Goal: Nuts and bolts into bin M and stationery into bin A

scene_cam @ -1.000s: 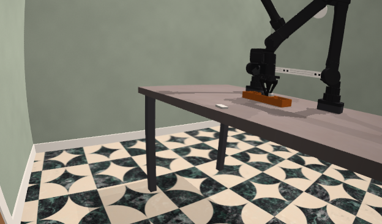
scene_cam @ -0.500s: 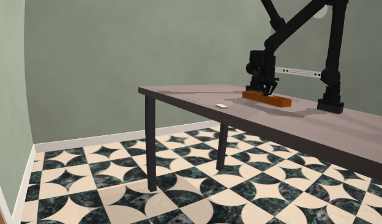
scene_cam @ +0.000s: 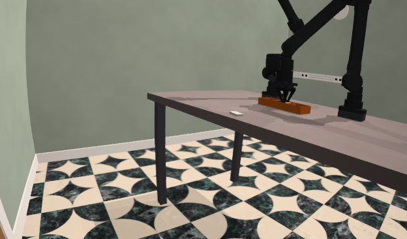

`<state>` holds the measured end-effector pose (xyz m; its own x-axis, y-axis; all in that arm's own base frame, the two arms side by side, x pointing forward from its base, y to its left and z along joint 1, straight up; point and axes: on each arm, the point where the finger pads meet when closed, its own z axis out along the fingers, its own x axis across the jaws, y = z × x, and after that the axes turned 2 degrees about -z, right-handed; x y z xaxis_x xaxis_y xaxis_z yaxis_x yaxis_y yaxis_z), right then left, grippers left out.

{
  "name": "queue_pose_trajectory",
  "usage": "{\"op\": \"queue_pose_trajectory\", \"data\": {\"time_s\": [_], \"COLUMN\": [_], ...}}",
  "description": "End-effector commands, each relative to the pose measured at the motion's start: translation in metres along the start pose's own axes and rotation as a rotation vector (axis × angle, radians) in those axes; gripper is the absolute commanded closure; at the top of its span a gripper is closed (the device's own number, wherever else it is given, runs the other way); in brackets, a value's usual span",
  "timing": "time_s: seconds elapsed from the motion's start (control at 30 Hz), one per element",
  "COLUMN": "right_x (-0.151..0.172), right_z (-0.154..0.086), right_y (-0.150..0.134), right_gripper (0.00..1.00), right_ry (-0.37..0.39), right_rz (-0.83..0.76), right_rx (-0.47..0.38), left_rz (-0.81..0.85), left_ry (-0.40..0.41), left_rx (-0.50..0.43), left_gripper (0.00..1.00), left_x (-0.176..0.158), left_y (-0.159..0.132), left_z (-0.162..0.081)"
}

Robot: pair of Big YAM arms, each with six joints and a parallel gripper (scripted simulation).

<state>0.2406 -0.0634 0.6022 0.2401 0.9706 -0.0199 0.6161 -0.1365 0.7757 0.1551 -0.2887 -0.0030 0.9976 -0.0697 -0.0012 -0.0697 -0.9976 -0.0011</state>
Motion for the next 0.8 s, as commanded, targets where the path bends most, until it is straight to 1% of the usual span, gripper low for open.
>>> {"op": "queue_pose_trajectory", "data": {"time_s": [0.0, 0.03, 0.13, 0.17, 0.27, 0.3, 0.4, 0.5, 0.57, 0.67, 0.77], "right_x": [-0.001, -0.001, -0.001, -0.001, -0.001, -0.001, -0.001, -0.001, -0.001, -0.001, -0.001], "right_z": [-0.005, -0.005, -0.005, -0.005, -0.005, -0.005, -0.005, -0.005, -0.005, -0.005, -0.005], "right_y": [-0.003, -0.003, -0.003, -0.003, -0.003, -0.003, -0.003, -0.003, -0.003, -0.003, -0.003], "right_gripper": [0.0, 0.0, 0.0, 0.0, 0.0, 0.0, 0.0, 0.0, 0.0, 0.0, 0.0], "right_ry": [-0.002, -0.002, -0.002, -0.002, -0.002, -0.002, -0.002, -0.002, -0.002, -0.002, -0.002], "right_rz": [-0.007, -0.007, -0.007, -0.007, -0.007, -0.007, -0.007, -0.007, -0.007, -0.007, -0.007], "right_rx": [0.001, 0.001, 0.001, 0.001, 0.001, 0.001, 0.001, 0.001, 0.001, 0.001, 0.001], "left_rz": [0.001, 0.001, 0.001, 0.001, 0.001, 0.006, 0.006, 0.006, 0.006, 0.006, 0.006], "left_ry": [0.023, 0.016, 0.016, 0.032, 0.032, 0.018, 0.032, 0.032, 0.025, 0.029, 0.029], "left_rx": [-0.034, -0.024, -0.024, -0.047, -0.047, -0.026, -0.048, -0.048, -0.037, -0.044, -0.043], "left_gripper": [0.71, 0.71, 0.71, 0.71, 0.71, 0.71, 0.71, 0.71, 0.71, 0.71, 0.71], "left_x": [0.015, 0.009, 0.009, 0.018, 0.018, 0.008, 0.014, 0.014, 0.01, 0.013, 0.012], "left_y": [0.013, 0.01, 0.01, 0.017, 0.017, 0.011, 0.02, 0.02, 0.014, 0.019, 0.017], "left_z": [-0.012, -0.008, -0.008, -0.021, -0.023, -0.016, -0.029, -0.033, -0.032, -0.038, -0.042]}}
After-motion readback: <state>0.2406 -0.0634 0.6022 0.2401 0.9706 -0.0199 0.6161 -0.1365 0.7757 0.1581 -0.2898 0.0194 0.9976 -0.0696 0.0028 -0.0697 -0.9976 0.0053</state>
